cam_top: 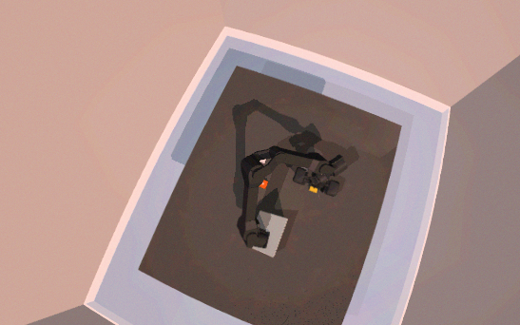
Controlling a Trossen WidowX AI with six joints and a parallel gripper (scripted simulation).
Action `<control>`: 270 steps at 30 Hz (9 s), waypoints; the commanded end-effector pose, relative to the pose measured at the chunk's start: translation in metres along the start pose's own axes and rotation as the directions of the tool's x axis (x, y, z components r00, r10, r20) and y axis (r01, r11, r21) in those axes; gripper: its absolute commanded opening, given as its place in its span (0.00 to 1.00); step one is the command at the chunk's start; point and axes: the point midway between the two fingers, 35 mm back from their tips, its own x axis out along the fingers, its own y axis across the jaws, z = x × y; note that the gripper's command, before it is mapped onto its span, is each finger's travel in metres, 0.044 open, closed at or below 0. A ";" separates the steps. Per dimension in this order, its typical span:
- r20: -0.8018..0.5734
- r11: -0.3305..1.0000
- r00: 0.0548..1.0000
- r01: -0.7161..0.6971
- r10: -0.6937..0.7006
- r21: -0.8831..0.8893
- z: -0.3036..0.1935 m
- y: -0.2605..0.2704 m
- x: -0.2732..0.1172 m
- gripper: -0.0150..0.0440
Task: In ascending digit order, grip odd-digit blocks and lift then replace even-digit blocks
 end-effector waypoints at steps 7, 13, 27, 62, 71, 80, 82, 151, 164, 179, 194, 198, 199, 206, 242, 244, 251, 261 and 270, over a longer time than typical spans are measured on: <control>0.001 1.000 1.000 -0.003 0.003 0.004 0.000 0.000 0.002 0.46; 0.001 1.000 1.000 -0.003 0.003 0.004 0.000 0.000 0.002 0.46; 0.001 1.000 1.000 -0.003 0.003 0.004 0.000 0.000 -0.009 0.46; 0.001 1.000 1.000 -0.003 0.003 0.004 0.000 0.000 0.002 0.46; 0.001 1.000 1.000 -0.003 0.003 0.004 0.000 0.000 0.002 0.77; 0.001 1.000 1.000 -0.003 0.003 0.004 0.000 0.000 -0.010 0.93; 0.001 1.000 1.000 -0.002 0.002 0.005 0.000 -0.001 -0.032 0.93; 0.002 1.000 1.000 -0.006 0.006 0.003 0.057 0.065 -0.010 0.93; 0.003 1.000 1.000 -0.008 0.008 0.003 0.057 0.065 0.001 0.75; 0.003 1.000 1.000 -0.008 0.008 0.003 0.057 0.065 0.001 0.46; 0.003 1.000 1.000 -0.007 0.007 0.003 0.057 0.065 -0.011 0.46; 0.003 1.000 1.000 -0.007 0.007 0.003 0.057 0.065 -0.014 0.46; 0.003 1.000 1.000 -0.007 0.007 0.003 0.057 0.065 -0.014 0.46; 0.003 1.000 1.000 -0.007 0.007 0.003 0.057 0.065 -0.014 0.46; 0.003 1.000 1.000 -0.008 0.008 0.003 0.057 0.065 0.001 0.93; 0.003 1.000 1.000 -0.008 0.008 0.003 0.057 0.065 0.001 0.93; 0.003 1.000 1.000 -0.006 0.006 0.003 0.057 0.065 -0.035 0.93; 0.002 1.000 1.000 0.003 -0.003 0.006 0.049 0.153 -0.068 0.93; 0.001 1.000 1.000 -0.004 0.004 0.008 -0.007 0.273 -0.105 0.93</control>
